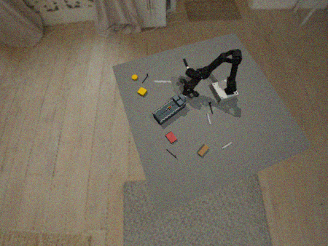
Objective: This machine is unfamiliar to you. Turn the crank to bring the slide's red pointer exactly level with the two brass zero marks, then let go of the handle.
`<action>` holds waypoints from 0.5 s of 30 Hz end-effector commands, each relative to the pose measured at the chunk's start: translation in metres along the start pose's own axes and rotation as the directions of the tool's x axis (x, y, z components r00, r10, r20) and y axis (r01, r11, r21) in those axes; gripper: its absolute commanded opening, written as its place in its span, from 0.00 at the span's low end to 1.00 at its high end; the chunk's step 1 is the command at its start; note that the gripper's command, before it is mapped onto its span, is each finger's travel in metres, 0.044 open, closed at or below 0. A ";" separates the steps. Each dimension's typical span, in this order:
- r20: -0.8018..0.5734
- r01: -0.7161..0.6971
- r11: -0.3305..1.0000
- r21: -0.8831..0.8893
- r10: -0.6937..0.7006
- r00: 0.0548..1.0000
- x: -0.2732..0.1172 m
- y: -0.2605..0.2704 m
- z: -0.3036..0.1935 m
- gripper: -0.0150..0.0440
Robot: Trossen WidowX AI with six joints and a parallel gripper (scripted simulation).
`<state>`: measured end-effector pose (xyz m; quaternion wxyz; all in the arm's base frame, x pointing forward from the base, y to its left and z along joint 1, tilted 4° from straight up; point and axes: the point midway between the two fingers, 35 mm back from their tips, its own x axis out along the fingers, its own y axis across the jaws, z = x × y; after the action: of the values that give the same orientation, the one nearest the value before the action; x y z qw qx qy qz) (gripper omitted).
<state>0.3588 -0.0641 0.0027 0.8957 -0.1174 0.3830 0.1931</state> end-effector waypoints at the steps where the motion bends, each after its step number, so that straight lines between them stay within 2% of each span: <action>1: -0.016 -0.009 1.000 0.008 0.009 1.000 0.006 0.004 -0.006 0.25; 15: -0.016 -0.009 1.000 0.008 0.009 1.000 0.009 0.009 -0.009 0.25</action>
<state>0.3569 -0.0612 -0.0031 0.8962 -0.1177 0.3831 0.1904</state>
